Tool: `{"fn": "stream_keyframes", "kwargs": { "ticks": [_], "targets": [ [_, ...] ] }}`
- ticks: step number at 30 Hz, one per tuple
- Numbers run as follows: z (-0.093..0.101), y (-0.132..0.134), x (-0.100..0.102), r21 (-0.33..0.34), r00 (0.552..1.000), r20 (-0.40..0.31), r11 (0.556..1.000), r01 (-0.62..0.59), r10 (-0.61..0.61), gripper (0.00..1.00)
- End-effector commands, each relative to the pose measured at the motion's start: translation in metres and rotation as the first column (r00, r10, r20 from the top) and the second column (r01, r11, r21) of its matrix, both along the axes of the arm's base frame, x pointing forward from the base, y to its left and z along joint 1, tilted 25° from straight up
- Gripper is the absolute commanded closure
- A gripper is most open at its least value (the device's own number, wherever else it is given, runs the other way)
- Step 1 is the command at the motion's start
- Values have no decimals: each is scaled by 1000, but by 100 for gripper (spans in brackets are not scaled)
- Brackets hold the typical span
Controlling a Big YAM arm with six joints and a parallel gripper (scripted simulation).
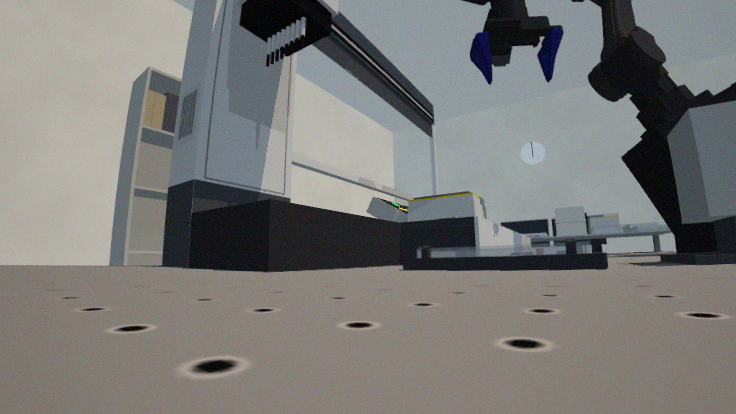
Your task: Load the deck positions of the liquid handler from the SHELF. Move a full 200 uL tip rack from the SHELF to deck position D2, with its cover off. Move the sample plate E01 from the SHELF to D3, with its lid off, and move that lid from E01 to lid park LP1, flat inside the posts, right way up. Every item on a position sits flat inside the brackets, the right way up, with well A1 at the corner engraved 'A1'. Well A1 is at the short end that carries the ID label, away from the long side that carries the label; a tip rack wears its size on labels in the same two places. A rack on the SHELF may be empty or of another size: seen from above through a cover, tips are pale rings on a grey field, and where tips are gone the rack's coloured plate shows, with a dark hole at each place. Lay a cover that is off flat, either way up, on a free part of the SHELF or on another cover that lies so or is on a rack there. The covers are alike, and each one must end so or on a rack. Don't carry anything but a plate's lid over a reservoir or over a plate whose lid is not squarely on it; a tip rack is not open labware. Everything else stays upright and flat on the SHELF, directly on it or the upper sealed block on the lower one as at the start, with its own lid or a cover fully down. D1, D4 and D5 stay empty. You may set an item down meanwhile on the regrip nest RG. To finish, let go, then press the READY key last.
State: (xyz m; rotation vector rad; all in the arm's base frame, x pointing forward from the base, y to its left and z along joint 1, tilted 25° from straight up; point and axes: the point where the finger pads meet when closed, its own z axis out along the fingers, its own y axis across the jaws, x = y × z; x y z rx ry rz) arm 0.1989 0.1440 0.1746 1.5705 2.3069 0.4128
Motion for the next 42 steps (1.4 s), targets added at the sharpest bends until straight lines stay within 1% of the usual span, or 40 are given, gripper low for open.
{"fn": "stream_keyframes", "kwargs": {
  "ticks": [1,11,13,24,27,28,30,31,32,35,37,39,40,42],
  "targets": [
    [1,-18,-2,-16,1000,7,1000,-22,22,0],
    [-3,-67,-5,-18,1000,9,1000,-22,22,0],
    [-3,-67,-5,-18,1000,9,1000,-22,22,0],
    [-8,-121,-9,-21,1000,10,1000,-21,22,0],
    [-11,-123,-6,-23,1000,-4,1000,-22,22,0],
    [-11,-119,-7,-23,999,-3,999,-44,44,0],
    [-11,-119,-7,-23,999,-3,999,-44,44,0],
    [-5,-119,-7,-22,999,21,999,-43,43,0],
    [-8,-128,-9,-13,1000,11,1000,-3,3,0],
    [-9,-143,-10,11,999,7,999,51,-51,0],
    [-14,-153,-10,28,996,-18,996,88,-87,0],
    [-15,-163,-10,45,992,-21,991,124,-123,0],
    [-15,-168,-10,53,990,-21,988,142,-141,0],
    [-8,-179,-8,67,984,-10,982,177,-177,0]
  ]
}}
